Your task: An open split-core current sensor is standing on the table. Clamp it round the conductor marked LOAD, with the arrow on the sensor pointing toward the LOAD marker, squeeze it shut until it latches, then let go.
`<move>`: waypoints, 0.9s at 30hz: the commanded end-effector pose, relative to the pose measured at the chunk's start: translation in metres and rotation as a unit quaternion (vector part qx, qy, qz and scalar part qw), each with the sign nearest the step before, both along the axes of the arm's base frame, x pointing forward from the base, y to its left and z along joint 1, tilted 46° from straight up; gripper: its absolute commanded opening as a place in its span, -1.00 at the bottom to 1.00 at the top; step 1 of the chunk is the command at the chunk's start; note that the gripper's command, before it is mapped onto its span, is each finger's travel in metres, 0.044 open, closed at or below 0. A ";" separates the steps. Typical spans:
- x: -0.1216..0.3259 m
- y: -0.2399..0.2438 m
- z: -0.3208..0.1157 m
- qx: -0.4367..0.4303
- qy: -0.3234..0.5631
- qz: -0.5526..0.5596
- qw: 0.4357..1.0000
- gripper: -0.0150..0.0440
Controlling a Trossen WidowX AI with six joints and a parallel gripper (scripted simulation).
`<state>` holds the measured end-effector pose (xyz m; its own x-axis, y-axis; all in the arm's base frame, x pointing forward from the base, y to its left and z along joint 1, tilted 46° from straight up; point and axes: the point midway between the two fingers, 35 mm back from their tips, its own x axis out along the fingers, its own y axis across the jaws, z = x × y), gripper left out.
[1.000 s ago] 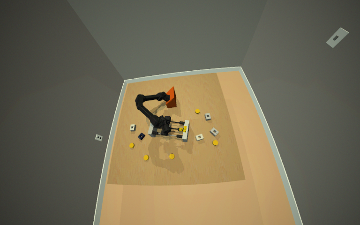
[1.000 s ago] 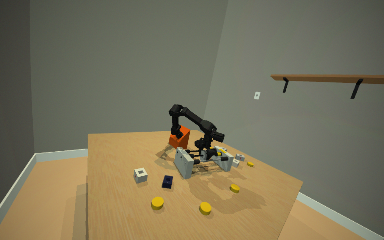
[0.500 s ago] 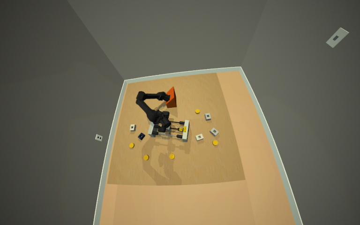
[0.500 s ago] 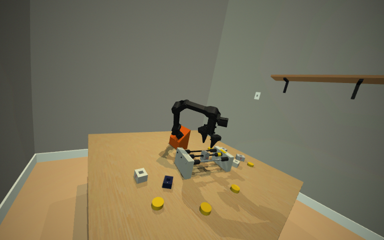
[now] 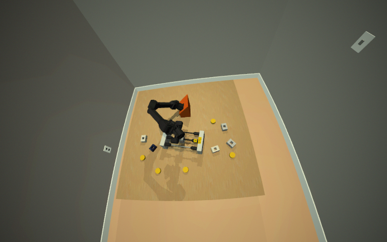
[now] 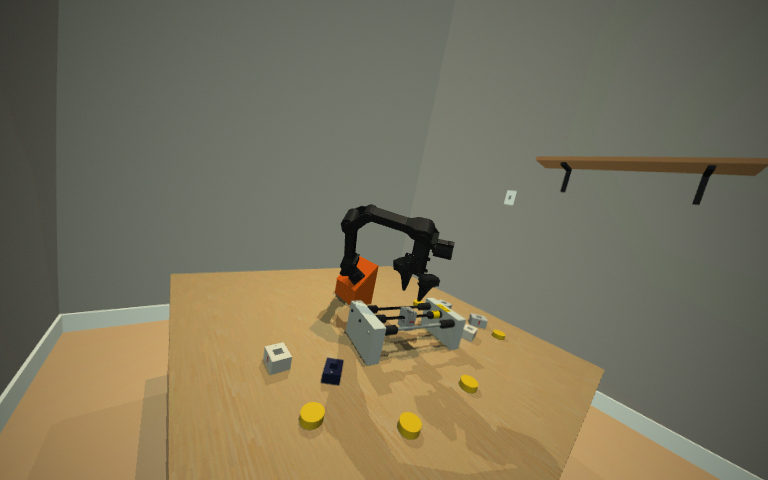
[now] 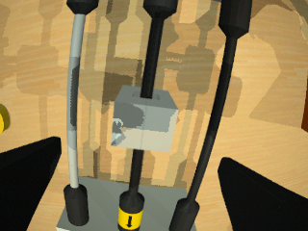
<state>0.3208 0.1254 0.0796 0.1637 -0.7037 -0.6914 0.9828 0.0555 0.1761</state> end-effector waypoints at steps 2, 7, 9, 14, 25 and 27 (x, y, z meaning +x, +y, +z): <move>0.000 0.001 0.000 0.003 0.000 -0.002 1.000 1.00; 0.000 0.001 0.000 0.003 0.000 -0.002 1.000 1.00; 0.000 0.001 0.000 0.003 0.000 -0.002 1.000 1.00; 0.000 0.001 0.000 0.003 0.000 -0.002 1.000 1.00; 0.000 0.001 0.000 0.003 0.000 -0.002 1.000 1.00; -0.006 0.004 -0.008 -0.027 0.009 0.024 0.999 1.00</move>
<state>0.3205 0.1260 0.0791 0.1664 -0.7066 -0.6878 0.9826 0.0601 0.1760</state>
